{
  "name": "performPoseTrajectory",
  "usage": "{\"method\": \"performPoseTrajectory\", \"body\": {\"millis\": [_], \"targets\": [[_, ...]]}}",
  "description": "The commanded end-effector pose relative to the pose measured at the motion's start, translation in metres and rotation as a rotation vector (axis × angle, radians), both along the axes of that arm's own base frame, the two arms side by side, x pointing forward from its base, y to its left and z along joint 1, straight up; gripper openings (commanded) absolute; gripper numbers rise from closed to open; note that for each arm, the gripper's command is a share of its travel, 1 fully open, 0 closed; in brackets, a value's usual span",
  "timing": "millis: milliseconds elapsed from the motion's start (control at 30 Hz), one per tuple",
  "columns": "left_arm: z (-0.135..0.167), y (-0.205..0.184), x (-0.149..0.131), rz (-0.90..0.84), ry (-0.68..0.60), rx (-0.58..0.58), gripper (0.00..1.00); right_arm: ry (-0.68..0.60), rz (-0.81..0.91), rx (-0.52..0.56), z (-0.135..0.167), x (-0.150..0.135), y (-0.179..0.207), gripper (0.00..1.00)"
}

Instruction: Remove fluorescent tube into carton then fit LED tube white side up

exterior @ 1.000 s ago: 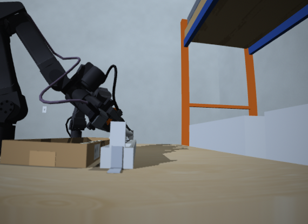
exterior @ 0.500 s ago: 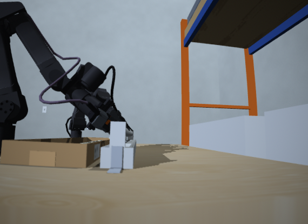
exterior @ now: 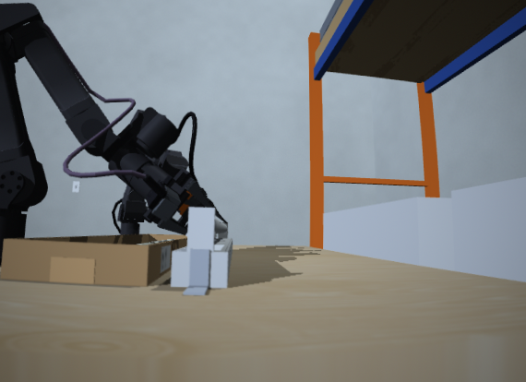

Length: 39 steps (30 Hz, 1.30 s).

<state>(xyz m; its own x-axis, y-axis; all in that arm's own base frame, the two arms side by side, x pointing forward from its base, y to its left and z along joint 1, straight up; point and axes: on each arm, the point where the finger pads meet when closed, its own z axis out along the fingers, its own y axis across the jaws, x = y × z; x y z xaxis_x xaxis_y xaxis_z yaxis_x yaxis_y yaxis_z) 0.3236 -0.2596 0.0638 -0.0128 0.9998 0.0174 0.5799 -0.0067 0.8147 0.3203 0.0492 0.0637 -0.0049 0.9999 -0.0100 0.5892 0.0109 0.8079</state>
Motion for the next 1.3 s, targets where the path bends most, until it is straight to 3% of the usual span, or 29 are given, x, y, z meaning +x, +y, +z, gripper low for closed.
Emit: {"method": "performPoseTrajectory", "body": {"millis": [0, 167, 233, 500, 600, 633, 767, 800, 1000, 1100, 1267], "targets": [[0.009, -0.006, -0.001, -0.007, 0.000, -0.018, 0.49, 0.032, -0.001, -0.026, -0.007, -0.010, -0.003, 0.49], [0.009, -0.006, -0.001, -0.007, 0.000, -0.018, 0.49, 0.033, -0.008, -0.023, -0.006, -0.007, -0.004, 0.49], [0.007, 0.007, -0.015, 0.008, 0.012, 0.017, 0.49, 0.089, -0.010, -0.032, -0.018, -0.028, -0.006, 0.49], [0.037, -0.003, -0.030, 0.018, -0.017, -0.027, 0.49, 0.032, -0.017, -0.014, 0.027, -0.034, -0.002, 0.49], [0.044, -0.003, -0.037, 0.023, -0.019, -0.027, 0.49, 0.094, -0.018, -0.039, 0.001, -0.060, -0.008, 0.49], [0.046, -0.009, -0.035, 0.004, -0.026, -0.045, 0.49, 0.013, -0.004, -0.008, 0.026, -0.044, 0.000, 0.49], [0.047, 0.000, -0.046, 0.025, -0.017, -0.020, 0.49, 0.035, -0.020, -0.016, 0.037, -0.054, -0.003, 0.49], [0.050, -0.008, -0.040, 0.008, -0.029, -0.046, 0.49, -0.012, -0.006, 0.003, 0.045, -0.043, 0.002, 0.49], [0.053, -0.007, -0.037, 0.013, -0.031, -0.052, 0.49, 0.039, -0.017, -0.030, 0.023, -0.047, -0.008, 0.49], [0.052, -0.005, -0.035, 0.021, -0.029, -0.047, 0.49, 0.003, -0.019, -0.017, 0.039, -0.038, -0.005, 0.49], [0.045, -0.004, -0.035, 0.022, -0.022, -0.035, 0.49, 0.012, 0.003, -0.020, 0.035, -0.041, 0.000, 0.49]]}}
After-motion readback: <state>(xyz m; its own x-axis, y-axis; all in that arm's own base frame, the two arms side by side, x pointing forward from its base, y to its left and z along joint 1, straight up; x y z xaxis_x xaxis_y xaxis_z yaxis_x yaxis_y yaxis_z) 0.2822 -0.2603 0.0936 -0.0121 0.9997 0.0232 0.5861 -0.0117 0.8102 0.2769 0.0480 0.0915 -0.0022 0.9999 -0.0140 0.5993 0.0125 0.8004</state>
